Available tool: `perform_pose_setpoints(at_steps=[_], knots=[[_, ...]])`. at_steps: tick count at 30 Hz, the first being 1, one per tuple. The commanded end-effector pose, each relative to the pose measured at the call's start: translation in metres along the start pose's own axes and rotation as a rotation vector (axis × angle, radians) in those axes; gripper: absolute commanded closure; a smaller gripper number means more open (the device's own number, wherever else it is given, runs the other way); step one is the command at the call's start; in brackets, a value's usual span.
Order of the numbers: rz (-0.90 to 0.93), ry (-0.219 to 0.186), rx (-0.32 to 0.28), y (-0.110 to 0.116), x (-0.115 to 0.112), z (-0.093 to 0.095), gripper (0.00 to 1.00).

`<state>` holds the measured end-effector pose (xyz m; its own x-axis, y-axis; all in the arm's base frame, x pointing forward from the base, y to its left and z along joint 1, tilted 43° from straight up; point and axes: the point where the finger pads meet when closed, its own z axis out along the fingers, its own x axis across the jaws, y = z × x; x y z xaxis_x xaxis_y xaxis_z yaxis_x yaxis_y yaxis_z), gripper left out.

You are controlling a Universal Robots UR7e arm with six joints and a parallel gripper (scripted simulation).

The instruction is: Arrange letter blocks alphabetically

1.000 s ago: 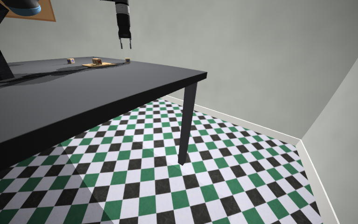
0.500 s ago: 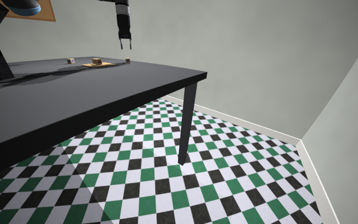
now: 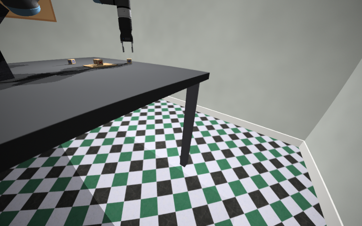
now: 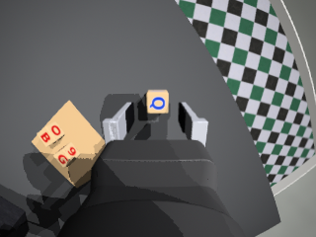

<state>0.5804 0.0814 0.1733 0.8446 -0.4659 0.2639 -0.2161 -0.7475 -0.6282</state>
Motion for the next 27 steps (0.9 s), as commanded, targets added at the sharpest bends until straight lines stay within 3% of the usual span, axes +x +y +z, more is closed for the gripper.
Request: perform_pose_setpoints(at_steps=[1, 27], knots=[[0.000, 0.001, 0.000, 0.000, 0.000, 0.008, 0.00], [0.000, 0.001, 0.000, 0.000, 0.001, 0.033, 0.00]])
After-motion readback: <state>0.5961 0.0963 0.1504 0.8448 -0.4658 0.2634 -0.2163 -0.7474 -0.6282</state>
